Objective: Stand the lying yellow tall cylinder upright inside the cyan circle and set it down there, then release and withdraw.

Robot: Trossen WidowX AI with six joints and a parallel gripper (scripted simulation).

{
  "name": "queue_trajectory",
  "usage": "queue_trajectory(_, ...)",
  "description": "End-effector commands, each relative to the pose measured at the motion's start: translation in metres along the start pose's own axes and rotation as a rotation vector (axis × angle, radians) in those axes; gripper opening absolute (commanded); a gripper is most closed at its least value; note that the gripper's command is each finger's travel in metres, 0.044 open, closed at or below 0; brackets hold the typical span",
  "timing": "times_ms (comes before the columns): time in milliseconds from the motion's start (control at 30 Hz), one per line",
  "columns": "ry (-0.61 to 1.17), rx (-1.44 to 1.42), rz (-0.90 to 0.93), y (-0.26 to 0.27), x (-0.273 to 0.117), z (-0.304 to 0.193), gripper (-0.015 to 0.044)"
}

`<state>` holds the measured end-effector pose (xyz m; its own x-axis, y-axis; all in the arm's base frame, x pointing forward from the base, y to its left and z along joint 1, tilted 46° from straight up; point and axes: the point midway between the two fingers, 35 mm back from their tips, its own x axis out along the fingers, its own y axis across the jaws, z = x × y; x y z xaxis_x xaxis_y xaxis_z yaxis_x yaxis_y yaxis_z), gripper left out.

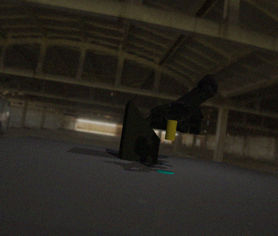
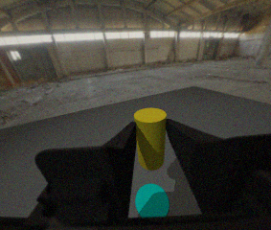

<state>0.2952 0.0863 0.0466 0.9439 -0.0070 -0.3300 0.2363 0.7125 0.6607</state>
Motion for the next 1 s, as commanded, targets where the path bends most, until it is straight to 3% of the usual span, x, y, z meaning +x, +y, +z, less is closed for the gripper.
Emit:
queue_trajectory(0, -0.005, 0.007, 0.000, -0.001, -0.002, 0.001, 0.0105)
queue_trajectory(367, -0.004, 0.007, -0.001, -0.001, -0.002, -0.001, 0.0105)
queue_trajectory(967, 0.002, 0.010, -0.007, 0.003, 0.006, -0.043, 0.0105)
